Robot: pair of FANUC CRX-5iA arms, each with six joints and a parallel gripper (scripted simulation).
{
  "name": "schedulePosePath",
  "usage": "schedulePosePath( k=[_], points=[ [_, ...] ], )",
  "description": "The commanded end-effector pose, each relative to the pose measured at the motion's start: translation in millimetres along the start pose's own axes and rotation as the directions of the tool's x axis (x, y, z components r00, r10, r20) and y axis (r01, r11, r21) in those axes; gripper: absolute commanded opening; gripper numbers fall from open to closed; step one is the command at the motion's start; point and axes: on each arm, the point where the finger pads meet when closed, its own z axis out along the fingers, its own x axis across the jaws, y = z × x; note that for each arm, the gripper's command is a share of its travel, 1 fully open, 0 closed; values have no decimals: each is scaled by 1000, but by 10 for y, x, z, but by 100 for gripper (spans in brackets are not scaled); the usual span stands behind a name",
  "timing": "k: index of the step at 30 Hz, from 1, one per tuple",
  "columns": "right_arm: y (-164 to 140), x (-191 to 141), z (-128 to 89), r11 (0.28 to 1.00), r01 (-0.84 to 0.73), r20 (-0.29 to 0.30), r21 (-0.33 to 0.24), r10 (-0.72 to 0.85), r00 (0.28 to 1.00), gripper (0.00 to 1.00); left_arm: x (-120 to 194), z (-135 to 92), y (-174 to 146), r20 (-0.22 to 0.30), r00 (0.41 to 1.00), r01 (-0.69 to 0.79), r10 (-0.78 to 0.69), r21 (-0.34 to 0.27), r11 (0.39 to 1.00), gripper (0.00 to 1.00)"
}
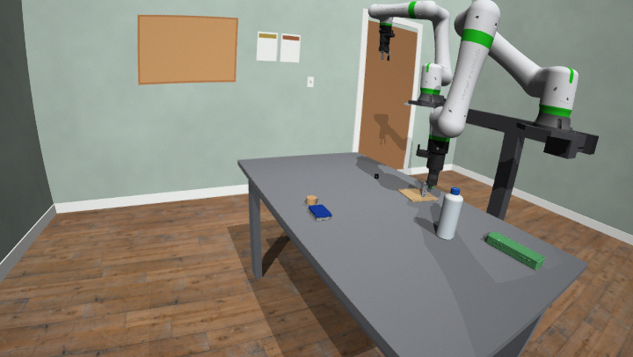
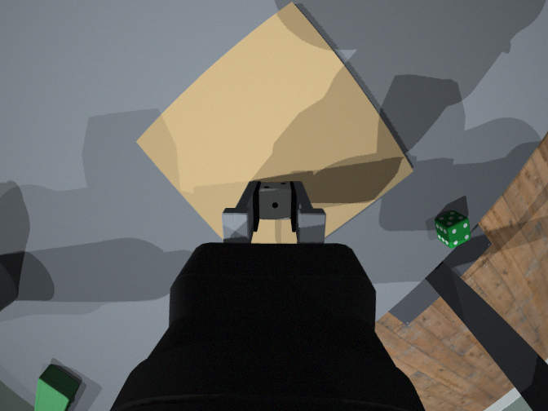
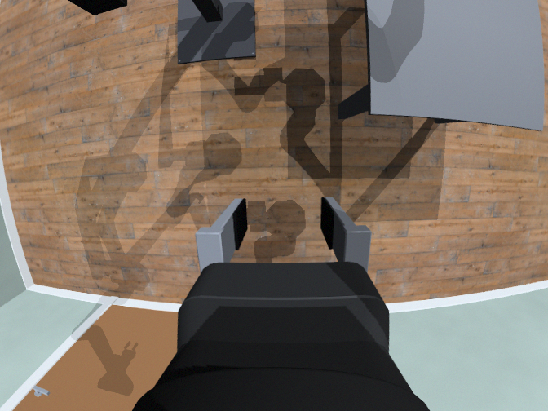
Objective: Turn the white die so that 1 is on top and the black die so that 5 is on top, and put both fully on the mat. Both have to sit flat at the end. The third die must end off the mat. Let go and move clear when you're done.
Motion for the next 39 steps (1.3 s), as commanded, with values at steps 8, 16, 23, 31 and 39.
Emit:
schedulePosePath(
  k=[8,16,23,31,39],
  points=[
    [2,-2,-9,1000,0,0,-2,0,1000,100,-1,-5,-7,0,1000,0,0,1,1000,40],
    [2,-2,-9,1000,0,0,-2,0,1000,100,-1,-5,-7,0,1000,0,0,1,1000,40],
    [2,-2,-9,1000,0,0,-2,0,1000,100,-1,-5,-7,0,1000,0,0,1,1000,46],
    [2,-2,-9,1000,0,0,-2,0,1000,100,-1,-5,-7,0,1000,0,0,1,1000,64],
    [2,-2,-9,1000,0,0,-2,0,1000,100,-1,-5,-7,0,1000,0,0,1,1000,70]
  ],
)
